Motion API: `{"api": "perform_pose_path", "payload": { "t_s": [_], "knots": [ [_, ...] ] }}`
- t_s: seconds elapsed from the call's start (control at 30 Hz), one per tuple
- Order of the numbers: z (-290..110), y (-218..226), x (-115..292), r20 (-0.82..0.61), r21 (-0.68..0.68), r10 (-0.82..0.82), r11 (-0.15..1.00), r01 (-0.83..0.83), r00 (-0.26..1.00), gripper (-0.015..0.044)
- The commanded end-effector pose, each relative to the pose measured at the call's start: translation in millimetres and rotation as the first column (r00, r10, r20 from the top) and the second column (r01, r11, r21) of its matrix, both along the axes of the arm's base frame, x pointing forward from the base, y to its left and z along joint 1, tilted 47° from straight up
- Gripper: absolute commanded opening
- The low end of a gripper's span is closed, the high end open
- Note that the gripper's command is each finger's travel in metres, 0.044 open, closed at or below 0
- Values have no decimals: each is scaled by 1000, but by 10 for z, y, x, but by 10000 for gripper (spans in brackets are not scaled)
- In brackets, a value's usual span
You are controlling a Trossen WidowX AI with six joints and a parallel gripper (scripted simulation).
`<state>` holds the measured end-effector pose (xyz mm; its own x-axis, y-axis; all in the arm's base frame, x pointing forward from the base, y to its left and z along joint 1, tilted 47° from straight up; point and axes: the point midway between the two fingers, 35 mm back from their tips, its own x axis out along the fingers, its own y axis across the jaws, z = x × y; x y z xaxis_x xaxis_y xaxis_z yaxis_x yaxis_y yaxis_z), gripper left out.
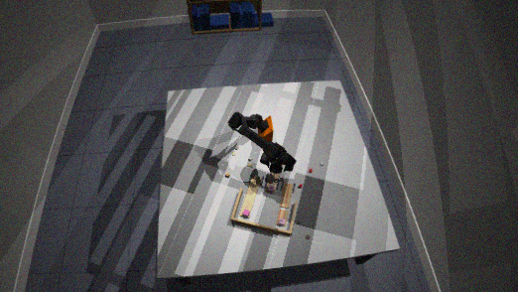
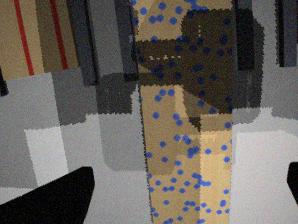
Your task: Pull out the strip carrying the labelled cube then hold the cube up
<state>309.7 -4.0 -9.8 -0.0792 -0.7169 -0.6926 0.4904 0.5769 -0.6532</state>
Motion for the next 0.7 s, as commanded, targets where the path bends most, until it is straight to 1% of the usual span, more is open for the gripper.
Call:
{"api": "perform_pose_path", "payload": {
  "t_s": [0.0, 0.67],
  "knots": [
    [60, -47, 134, -3, -3, 4, 1000, -4, 1000, 440],
    [335, -249, 766, 0, -5, 4, 1000, -4, 1000, 440]
  ]
}}
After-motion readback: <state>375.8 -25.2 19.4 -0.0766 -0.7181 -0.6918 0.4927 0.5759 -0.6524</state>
